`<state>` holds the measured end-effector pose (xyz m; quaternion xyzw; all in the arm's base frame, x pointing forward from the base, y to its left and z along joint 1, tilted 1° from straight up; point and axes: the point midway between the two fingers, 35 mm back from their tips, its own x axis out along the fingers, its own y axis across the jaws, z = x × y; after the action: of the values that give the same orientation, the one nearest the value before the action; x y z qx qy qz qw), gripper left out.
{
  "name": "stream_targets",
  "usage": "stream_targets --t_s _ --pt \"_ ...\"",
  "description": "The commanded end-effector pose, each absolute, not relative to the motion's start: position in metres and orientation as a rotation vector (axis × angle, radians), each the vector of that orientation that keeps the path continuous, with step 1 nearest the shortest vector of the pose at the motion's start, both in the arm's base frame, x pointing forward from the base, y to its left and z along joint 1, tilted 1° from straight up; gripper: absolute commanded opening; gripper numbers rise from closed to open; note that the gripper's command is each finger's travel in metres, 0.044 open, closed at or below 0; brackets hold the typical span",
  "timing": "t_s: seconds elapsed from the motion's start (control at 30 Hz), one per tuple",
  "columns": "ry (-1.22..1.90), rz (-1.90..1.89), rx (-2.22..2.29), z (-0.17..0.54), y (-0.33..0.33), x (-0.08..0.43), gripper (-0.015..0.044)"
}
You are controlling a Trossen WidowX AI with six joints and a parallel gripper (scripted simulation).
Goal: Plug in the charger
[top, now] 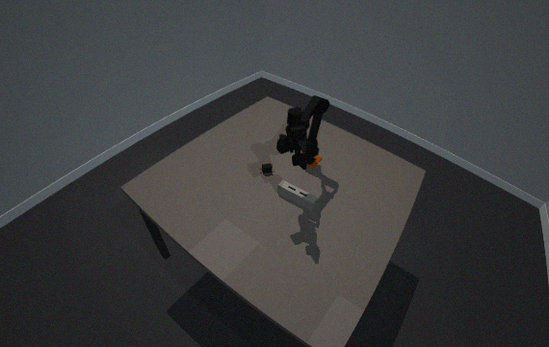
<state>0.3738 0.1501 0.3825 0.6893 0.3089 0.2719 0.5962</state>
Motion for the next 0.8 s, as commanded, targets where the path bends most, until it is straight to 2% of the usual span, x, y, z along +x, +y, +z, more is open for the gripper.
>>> stream_targets --t_s 0.0,0.4,0.77 --pt "0.691 0.524 1.563 0.361 0.133 0.389 0.0440" --pt "0.659 0.202 1.387 0.298 0.070 0.411 0.0440" --pt "0.721 -0.062 1.189 0.241 0.011 0.406 0.0440"
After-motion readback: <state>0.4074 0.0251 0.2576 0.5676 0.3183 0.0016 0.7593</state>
